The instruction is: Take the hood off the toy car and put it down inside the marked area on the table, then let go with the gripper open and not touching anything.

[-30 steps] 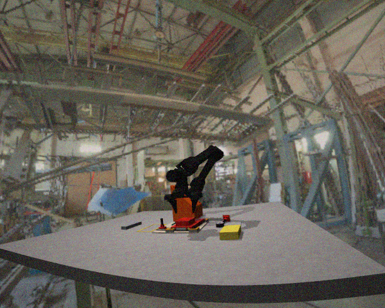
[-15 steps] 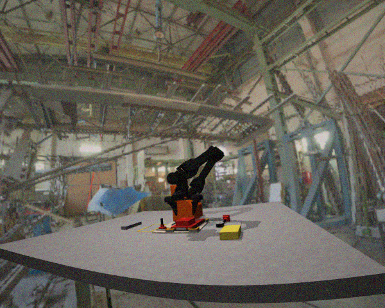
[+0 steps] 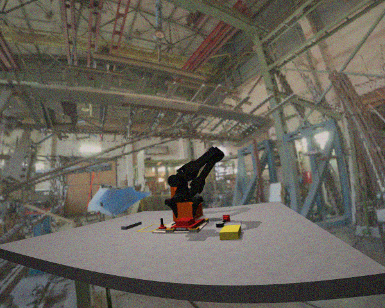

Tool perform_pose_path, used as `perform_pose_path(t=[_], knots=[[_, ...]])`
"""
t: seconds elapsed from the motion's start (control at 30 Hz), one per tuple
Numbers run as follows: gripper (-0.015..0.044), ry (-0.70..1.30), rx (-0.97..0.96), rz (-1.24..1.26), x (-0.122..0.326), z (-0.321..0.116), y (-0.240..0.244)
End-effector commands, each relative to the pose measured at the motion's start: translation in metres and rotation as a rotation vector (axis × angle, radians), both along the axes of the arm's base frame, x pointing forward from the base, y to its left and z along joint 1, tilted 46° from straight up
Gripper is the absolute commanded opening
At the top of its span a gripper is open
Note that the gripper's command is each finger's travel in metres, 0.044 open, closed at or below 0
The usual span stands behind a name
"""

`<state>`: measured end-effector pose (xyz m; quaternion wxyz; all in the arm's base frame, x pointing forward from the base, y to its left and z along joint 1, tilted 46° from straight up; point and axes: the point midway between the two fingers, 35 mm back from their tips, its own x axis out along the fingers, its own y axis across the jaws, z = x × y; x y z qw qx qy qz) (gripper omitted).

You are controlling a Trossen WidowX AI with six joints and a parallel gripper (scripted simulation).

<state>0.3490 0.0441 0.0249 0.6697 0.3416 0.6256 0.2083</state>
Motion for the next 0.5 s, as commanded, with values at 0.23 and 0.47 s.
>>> perform_pose_path(t=[0.23,0.47], knots=[[0.0440,0.011,0.007,-0.004,-0.0023,-0.0046,0.0041],[0.0440,0.011,0.007,-0.004,-0.0018,-0.0070,0.0064]])
